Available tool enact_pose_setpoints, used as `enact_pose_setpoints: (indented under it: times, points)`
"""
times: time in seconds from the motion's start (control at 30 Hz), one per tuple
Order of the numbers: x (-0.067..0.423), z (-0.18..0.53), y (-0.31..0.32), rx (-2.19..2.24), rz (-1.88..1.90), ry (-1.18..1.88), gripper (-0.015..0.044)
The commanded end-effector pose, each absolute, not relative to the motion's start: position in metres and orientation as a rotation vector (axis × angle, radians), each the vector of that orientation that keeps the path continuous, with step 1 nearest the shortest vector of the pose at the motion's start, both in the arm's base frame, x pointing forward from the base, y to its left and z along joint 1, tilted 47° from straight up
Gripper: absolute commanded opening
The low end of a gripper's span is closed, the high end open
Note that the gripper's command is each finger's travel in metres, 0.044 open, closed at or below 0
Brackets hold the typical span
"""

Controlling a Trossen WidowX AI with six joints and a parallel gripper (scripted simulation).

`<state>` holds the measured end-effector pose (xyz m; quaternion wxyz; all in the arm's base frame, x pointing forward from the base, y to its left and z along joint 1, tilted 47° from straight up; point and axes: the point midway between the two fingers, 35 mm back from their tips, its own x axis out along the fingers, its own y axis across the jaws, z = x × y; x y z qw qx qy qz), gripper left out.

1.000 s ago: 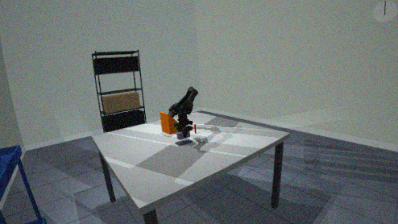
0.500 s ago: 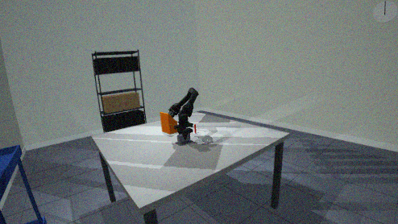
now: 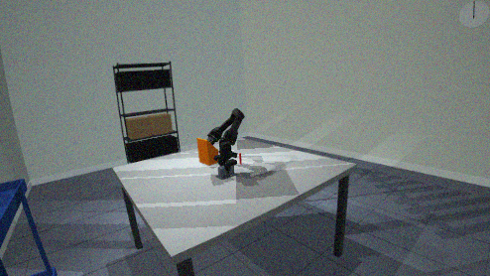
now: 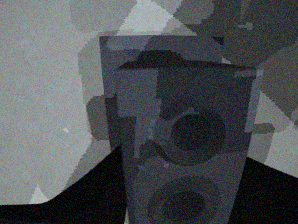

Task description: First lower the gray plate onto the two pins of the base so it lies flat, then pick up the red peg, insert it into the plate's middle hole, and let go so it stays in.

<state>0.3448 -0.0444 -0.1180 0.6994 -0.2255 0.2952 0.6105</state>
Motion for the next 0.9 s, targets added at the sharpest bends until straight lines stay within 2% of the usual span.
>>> enact_pose_setpoints:
  times: [0.0,0.07,0.63,0.87]
  points:
    - [0.3452,-0.1172,-0.0457,-0.504,1.357,0.657,0.0]
    - [0.3452,-0.1172,-0.0457,-0.504,1.357,0.657,0.0]
    - [0.3452,-0.1172,-0.0457,-0.504,1.357,0.657,0.044]
    - [0.3462,-0.1108,-0.054,-0.505,1.356,0.659,0.044]
